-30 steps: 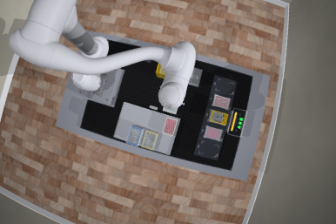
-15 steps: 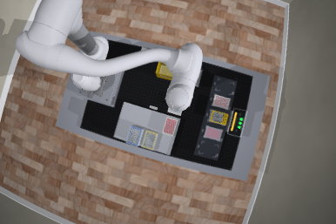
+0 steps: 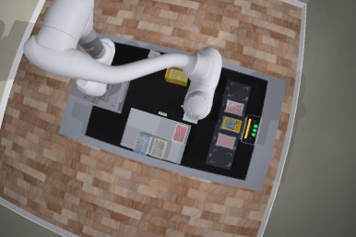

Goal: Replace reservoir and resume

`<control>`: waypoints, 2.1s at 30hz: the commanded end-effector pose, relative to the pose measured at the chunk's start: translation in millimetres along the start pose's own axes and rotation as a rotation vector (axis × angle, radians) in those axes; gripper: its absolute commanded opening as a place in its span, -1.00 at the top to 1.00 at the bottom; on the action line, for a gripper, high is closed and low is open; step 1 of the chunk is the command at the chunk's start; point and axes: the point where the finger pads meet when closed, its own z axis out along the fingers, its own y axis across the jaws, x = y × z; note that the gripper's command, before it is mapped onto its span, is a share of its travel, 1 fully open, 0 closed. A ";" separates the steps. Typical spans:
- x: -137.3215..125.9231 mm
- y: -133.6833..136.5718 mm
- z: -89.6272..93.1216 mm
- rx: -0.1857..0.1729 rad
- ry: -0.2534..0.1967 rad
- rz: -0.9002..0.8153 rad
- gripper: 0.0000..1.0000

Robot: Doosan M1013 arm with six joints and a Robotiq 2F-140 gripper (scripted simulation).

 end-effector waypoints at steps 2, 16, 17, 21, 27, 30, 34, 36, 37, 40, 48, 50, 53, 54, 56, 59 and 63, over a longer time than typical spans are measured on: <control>-0.3 12.7 0.5 0.005 -0.006 -0.002 1.00; 0.5 40.7 0.7 0.005 -0.006 -0.002 1.00; 0.5 43.0 0.7 0.005 -0.006 -0.002 1.00; 0.8 52.3 0.7 0.005 -0.006 -0.002 1.00; 1.2 66.3 0.8 0.005 -0.006 -0.002 1.00; 1.3 68.7 0.8 0.005 -0.006 -0.002 1.00; 1.6 78.0 0.9 0.005 -0.006 -0.002 1.00; 1.7 82.7 0.9 0.005 -0.006 -0.002 1.00; 1.8 85.0 0.9 0.005 -0.006 -0.002 1.00; 2.0 92.0 0.9 0.005 -0.006 -0.002 1.00; 2.4 106.0 1.0 0.005 -0.006 -0.002 1.00; 2.5 110.7 1.0 0.005 -0.006 -0.002 1.00; 2.7 117.7 1.0 0.005 -0.006 -0.002 1.00; 2.8 120.0 1.1 0.005 -0.006 -0.002 1.00; 2.9 124.7 1.1 0.005 -0.006 -0.002 1.00; 3.1 130.8 1.1 0.005 -0.006 -0.002 1.00; 3.1 130.8 1.1 0.005 -0.006 -0.002 1.00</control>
